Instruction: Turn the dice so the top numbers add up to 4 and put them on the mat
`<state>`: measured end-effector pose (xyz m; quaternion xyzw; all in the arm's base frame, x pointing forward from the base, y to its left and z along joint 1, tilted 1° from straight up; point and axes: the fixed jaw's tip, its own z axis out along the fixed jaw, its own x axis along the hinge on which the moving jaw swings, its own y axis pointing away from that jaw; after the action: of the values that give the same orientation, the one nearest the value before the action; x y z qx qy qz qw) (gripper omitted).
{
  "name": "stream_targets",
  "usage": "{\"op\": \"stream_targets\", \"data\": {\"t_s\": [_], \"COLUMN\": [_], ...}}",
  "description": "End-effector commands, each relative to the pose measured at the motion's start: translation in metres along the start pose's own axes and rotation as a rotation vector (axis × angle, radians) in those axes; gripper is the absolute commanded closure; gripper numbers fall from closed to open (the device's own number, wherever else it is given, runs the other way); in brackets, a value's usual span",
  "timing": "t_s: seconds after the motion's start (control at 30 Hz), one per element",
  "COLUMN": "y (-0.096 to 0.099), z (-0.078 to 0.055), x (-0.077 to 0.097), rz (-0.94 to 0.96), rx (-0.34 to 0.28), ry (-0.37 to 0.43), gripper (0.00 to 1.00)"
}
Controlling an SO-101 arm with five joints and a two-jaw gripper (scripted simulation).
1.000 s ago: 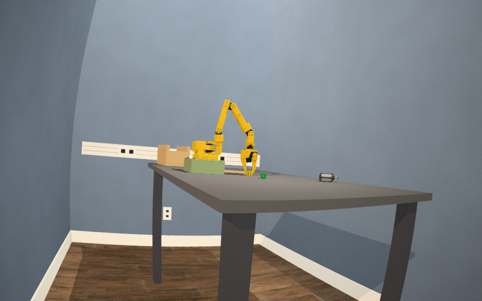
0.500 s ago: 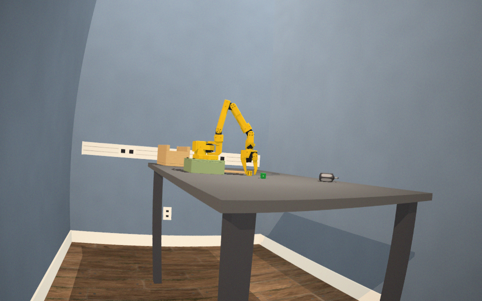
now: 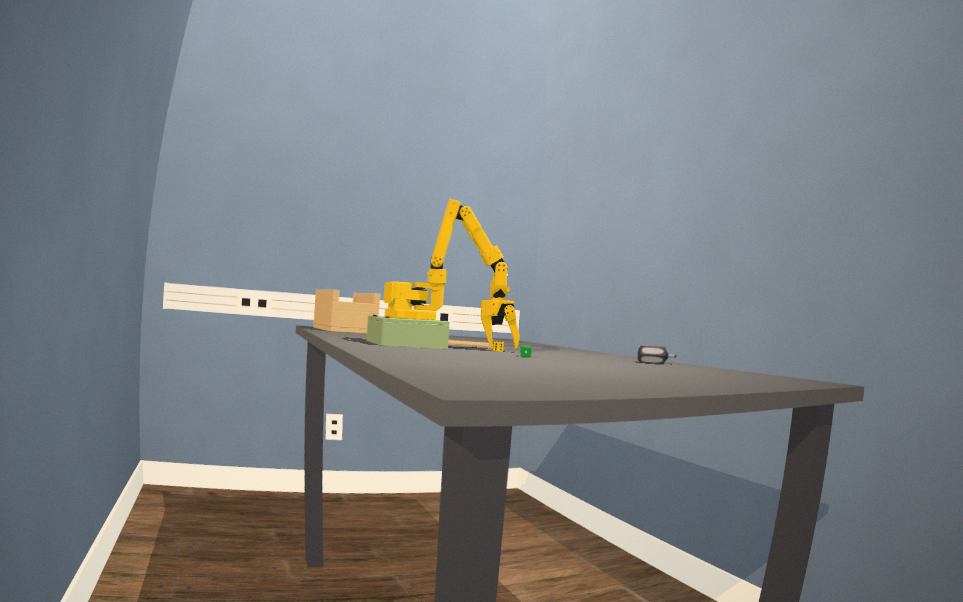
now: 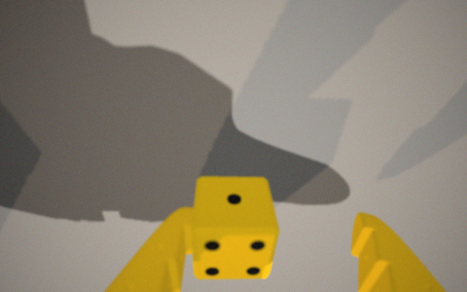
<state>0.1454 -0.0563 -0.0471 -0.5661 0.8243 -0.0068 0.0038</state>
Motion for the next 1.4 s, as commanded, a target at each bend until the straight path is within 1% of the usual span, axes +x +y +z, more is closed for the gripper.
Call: {"op": "stream_targets", "data": {"t_s": [0.0,0.13,0.27,0.37,0.5,0.57,0.73,0.87,1.0,1.37], "y": [0.005,0.005,0.003,0.002,0.001,0.001,0.001,0.002,0.003,0.003], "z": [0.004,0.002,-0.003,-0.012,-0.026,-0.026,-0.044,-0.054,-0.057,-0.057], "x": [0.001,0.001,0.001,0.001,0.001,0.001,0.001,0.001,0.001,0.001], "rz": [-0.002,-0.002,-0.002,-0.002,-0.002,-0.002,-0.002,-0.002,-0.002,-0.002], "rx": [-0.021,-0.021,-0.021,-0.021,-0.021,-0.021,-0.021,-0.021,-0.021,-0.021], "ry": [-0.001,-0.001,-0.001,-0.001,-0.001,-0.001,-0.001,-0.001,-0.001,-0.001], "gripper": [0.71,0.71,0.71,0.71,0.71,0.71,0.71,0.71,0.71,0.71]}}
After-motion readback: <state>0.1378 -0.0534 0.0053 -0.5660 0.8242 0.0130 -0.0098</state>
